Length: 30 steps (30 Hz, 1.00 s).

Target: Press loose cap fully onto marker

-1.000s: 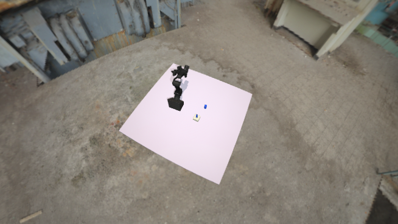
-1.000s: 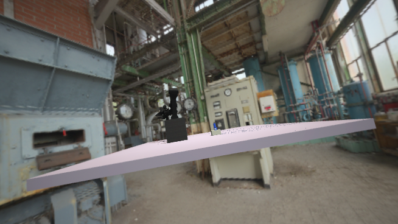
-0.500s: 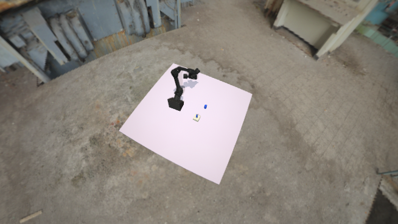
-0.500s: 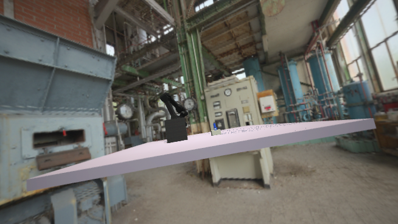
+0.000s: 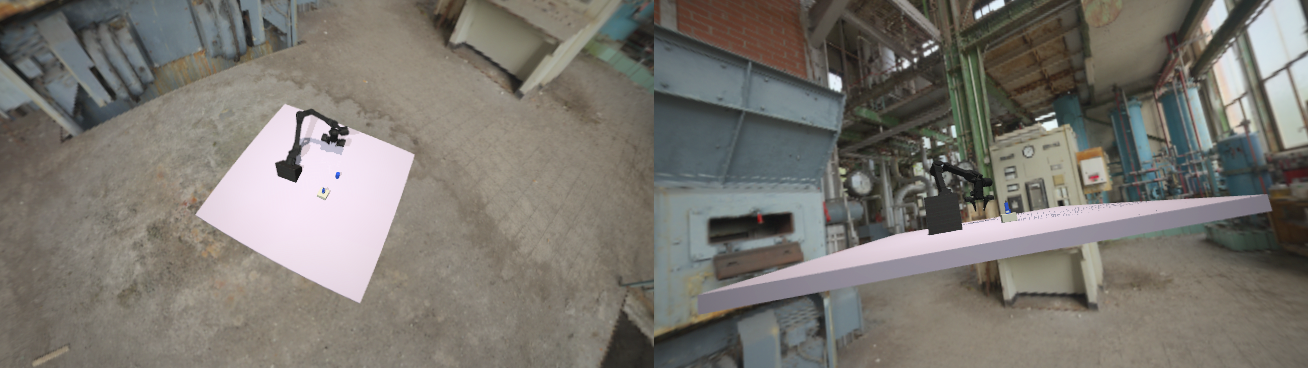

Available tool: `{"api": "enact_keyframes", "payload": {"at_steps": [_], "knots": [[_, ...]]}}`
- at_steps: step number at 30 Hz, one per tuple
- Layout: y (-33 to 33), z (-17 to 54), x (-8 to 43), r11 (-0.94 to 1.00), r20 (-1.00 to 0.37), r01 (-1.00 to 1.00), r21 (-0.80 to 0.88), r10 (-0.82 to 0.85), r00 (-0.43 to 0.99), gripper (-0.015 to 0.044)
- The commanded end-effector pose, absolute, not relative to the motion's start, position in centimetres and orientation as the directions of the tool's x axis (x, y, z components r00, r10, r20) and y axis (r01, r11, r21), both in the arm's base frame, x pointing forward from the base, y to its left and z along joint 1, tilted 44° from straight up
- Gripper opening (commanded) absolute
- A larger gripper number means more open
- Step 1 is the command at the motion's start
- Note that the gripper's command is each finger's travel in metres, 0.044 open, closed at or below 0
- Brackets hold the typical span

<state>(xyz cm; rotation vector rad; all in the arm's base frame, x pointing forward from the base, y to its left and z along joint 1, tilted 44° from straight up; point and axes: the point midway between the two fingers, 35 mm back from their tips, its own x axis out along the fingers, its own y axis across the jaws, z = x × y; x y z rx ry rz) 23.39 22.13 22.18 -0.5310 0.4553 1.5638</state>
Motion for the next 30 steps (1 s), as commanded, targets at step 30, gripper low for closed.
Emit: {"api": "enact_keyframes", "payload": {"at_steps": [30], "knots": [[4.2, 8.0, 35.7, 0.378, -0.724, -0.877, 0.298, 0.688, 0.051, 0.0250]]}}
